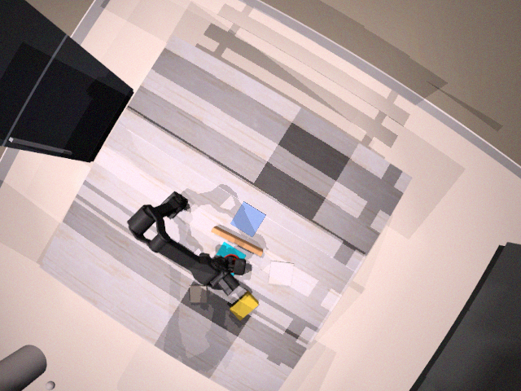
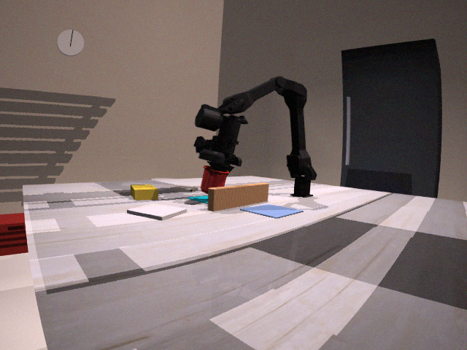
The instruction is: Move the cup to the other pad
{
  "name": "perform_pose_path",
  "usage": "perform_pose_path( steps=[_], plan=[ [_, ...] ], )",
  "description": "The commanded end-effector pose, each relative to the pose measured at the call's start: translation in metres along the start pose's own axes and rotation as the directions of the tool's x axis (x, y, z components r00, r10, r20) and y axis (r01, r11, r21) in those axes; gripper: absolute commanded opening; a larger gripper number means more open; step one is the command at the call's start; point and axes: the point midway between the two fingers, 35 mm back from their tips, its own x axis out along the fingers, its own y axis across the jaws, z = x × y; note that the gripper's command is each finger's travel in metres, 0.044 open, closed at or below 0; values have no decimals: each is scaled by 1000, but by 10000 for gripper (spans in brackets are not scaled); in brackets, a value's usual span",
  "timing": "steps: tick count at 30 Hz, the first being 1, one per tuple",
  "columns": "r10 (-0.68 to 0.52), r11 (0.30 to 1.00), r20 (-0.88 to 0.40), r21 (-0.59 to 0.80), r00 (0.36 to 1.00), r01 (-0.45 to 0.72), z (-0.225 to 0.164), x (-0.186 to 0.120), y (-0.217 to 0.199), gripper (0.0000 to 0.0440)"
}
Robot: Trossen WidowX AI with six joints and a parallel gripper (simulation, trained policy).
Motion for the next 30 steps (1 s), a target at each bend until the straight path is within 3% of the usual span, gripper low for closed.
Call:
perform_pose_path(
  steps=[1, 4, 8, 18, 30],
  plan=[
    [-5, 1000, 9, 16, 1000, 5, 2, 5, -5, 27],
    [-2, 1000, 13, 28, 1000, 2, 3, 9, -9, 57],
    [33, 998, 34, 48, 999, -35, 10, 6, -7, 129],
    [89, 994, 52, 62, 995, -92, 12, -11, -12, 154],
    [147, 984, 82, 85, 986, -154, 14, -39, -20, 218]
  ],
)
